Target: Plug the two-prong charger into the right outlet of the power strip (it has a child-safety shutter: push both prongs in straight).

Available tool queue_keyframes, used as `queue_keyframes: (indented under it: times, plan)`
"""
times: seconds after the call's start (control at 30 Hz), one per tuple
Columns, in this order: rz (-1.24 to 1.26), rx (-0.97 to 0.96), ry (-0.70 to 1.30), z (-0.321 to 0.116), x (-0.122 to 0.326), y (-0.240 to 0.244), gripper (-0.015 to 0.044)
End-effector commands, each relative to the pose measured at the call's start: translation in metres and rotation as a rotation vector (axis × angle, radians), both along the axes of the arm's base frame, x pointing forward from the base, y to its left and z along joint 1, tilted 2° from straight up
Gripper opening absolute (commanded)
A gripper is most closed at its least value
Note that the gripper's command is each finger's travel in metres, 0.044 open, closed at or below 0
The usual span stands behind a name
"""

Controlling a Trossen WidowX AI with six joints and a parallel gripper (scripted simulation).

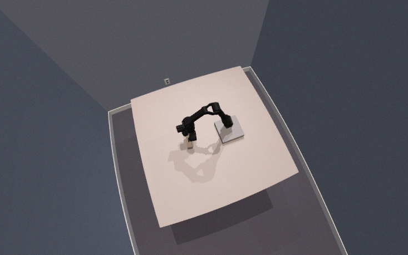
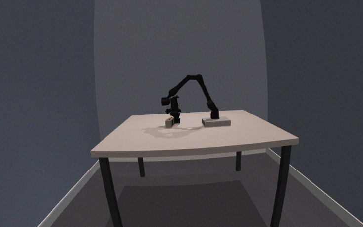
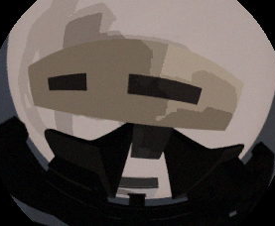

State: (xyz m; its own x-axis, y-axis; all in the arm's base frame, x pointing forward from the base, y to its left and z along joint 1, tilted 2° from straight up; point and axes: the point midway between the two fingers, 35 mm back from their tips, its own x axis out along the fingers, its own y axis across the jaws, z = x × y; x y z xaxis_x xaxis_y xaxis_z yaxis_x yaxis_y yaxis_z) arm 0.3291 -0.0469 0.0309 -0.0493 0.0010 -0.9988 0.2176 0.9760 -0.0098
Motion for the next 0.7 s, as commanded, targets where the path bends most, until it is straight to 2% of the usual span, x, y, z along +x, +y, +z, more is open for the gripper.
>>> queue_keyframes:
  times: [0.0, 0.6, 0.67]
  plan:
    - [0.000, -0.009, -0.032, 0.0016, 0.0077, -0.0021, 0.0000]
    - [0.000, 0.000, -0.001, 0.0002, 0.0000, 0.0000, 0.0000]
    - [0.000, 0.000, -0.001, 0.0002, 0.0000, 0.0000, 0.0053]
